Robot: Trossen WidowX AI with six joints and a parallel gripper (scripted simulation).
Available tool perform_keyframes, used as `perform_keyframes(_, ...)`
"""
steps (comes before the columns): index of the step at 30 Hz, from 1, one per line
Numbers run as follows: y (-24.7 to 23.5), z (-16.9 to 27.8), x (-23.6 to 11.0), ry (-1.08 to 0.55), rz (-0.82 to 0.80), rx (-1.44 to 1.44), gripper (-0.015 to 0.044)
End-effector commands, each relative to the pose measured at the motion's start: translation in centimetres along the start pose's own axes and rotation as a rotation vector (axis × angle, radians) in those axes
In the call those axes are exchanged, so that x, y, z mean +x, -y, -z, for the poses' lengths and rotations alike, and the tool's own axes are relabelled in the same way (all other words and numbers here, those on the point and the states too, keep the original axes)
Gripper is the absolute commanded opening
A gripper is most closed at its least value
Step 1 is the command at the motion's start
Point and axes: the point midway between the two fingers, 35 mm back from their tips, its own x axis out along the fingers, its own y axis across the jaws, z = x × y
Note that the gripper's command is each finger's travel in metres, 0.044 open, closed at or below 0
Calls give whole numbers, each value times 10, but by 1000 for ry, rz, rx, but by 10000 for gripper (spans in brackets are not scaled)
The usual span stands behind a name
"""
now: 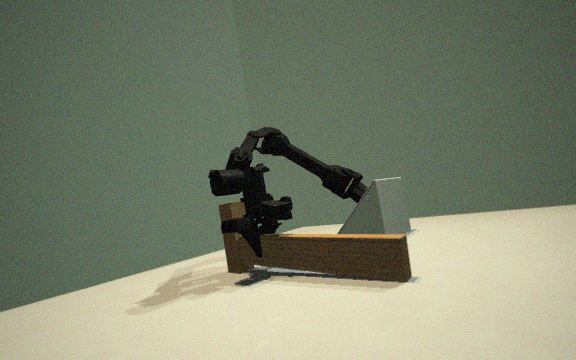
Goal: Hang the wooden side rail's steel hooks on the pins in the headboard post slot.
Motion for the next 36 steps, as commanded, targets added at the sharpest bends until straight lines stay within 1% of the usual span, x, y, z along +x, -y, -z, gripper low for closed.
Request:
perform_keyframes(1,1,1,0,-5,5,2,0)
perform_keyframes(36,1,1,5,-6,5,2,0)
